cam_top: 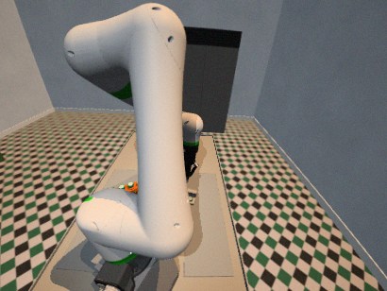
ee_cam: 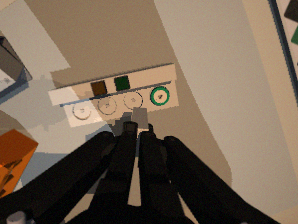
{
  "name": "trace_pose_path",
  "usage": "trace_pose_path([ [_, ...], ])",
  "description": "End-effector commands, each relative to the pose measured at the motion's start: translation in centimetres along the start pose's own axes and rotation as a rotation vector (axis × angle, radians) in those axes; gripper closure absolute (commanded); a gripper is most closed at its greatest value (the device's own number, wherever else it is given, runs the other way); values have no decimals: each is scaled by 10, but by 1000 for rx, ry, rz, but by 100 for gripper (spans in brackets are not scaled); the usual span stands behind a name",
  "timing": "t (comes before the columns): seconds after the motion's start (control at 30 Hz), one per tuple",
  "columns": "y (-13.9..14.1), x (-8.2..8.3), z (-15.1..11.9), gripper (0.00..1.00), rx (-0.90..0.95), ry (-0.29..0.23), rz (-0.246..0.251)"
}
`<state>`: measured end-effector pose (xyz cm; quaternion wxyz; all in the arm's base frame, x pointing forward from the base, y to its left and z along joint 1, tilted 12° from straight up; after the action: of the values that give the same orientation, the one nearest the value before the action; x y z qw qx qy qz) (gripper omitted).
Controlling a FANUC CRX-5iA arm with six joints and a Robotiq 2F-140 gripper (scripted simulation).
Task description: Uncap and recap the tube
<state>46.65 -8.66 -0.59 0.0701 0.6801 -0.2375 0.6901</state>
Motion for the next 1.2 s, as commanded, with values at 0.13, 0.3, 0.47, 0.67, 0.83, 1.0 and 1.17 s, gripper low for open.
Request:
trace_pose_path([
  [0.13,-43,-8,-5,100,-439,13,-29],
  [0.3,-60,-11,-7,100,-607,15,-28],
  [0.47,-76,-15,-9,100,-774,18,-27],
  [0.67,-108,-21,-13,100,-984,21,-26],
  [0.83,-141,-28,-16,100,-984,21,-26],
  [1.0,-165,-33,-19,100,-984,21,-26],
  [1.17,-206,-41,-24,100,-984,21,-26],
])
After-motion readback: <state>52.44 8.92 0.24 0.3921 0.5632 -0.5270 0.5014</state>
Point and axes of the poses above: the point where the finger pads meet when closed, its own x axis back along the fingers, its own y axis across the jaws, z = x × y, the point moved 7 cm from there along x, back along the fingers, and after that the axes turned 3 degrees about -x, right-handed, at the moved point
